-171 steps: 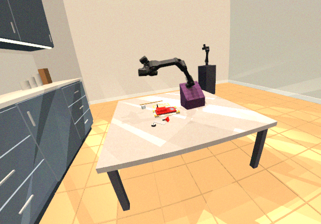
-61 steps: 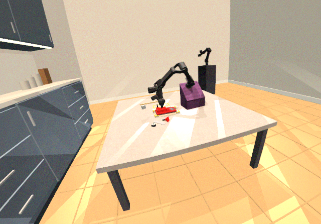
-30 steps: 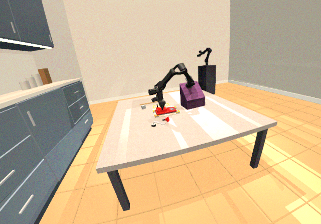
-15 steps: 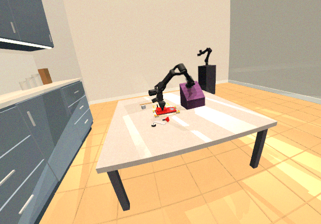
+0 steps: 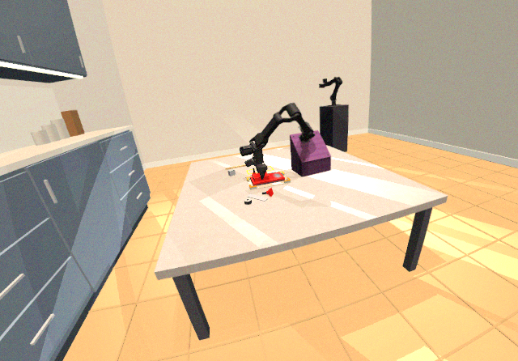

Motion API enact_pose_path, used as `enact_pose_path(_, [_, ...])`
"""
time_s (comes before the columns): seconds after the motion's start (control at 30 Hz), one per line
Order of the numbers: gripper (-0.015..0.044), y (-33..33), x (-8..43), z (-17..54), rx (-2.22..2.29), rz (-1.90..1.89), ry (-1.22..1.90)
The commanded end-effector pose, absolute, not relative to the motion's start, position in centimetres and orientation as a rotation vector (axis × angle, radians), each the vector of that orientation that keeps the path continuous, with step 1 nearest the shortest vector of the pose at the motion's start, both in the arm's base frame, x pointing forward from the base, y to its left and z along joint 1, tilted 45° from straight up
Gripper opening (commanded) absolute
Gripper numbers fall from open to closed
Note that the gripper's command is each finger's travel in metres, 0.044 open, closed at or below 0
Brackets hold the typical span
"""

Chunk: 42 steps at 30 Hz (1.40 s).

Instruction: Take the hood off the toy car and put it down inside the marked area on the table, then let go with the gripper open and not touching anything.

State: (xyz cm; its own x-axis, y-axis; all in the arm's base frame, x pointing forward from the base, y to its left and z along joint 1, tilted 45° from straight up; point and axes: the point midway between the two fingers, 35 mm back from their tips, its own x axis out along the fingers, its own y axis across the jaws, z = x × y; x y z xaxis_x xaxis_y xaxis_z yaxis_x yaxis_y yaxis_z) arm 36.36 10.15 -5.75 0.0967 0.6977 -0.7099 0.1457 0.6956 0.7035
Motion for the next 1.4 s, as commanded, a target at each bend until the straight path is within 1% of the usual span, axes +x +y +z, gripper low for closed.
enact_pose_path(0.0, [0.044, 10.3, 36.3, -6.0, 0.746, 0.468, 1.448])
enact_pose_path(0.1, [0.044, 10.4, 36.3, -6.1, 0.746, 0.468, 1.448])
enact_pose_path(0.23, [0.0335, 10.3, 36.4, -5.9, 0.746, 0.471, 1.444])
enact_pose_path(0.53, [0.0275, 10.3, 36.4, -5.9, 0.746, 0.471, 1.444])
enact_pose_path(0.87, [0.0012, 9.9, 36.4, -5.5, 0.746, 0.47, 1.444])
enact_pose_path(0.9, [0.0, 9.9, 36.4, -5.5, 0.746, 0.47, 1.444])
enact_pose_path(1.37, [0.0, 9.2, 36.3, -4.9, 0.745, 0.469, 1.444])
